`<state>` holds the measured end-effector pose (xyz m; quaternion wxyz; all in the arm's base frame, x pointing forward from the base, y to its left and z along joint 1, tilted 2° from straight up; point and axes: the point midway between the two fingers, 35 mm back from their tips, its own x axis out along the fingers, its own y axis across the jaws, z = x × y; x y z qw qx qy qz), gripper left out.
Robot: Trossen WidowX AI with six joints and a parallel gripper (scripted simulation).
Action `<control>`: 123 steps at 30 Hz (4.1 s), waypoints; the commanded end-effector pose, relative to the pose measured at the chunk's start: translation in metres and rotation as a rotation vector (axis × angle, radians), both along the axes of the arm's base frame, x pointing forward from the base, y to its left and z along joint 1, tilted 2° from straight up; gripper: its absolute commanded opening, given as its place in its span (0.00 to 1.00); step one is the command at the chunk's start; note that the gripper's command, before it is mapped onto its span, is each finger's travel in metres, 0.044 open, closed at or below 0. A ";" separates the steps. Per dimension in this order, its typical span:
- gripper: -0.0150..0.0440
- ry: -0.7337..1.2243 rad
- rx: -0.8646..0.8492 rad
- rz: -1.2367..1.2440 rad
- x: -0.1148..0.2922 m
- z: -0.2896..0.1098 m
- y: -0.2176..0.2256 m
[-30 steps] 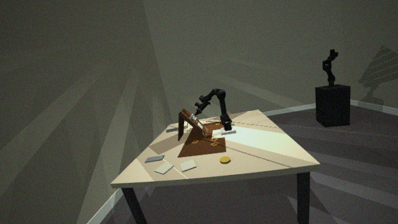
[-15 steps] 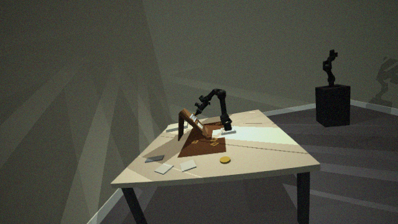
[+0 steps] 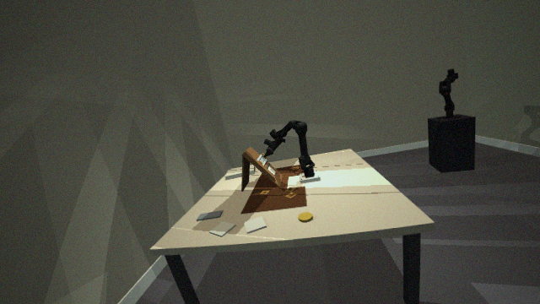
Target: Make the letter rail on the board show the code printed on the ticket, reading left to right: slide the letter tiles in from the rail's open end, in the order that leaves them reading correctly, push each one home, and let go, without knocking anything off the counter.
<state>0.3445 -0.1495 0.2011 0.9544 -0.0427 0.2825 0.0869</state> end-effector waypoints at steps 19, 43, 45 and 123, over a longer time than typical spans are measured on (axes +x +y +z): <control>0.25 -0.004 -0.003 -0.005 -0.003 0.002 0.011; 0.25 -0.004 -0.002 -0.005 -0.005 0.001 0.023; 0.25 -0.004 -0.001 -0.005 -0.005 0.001 0.024; 0.25 -0.004 0.002 -0.005 -0.011 -0.001 0.060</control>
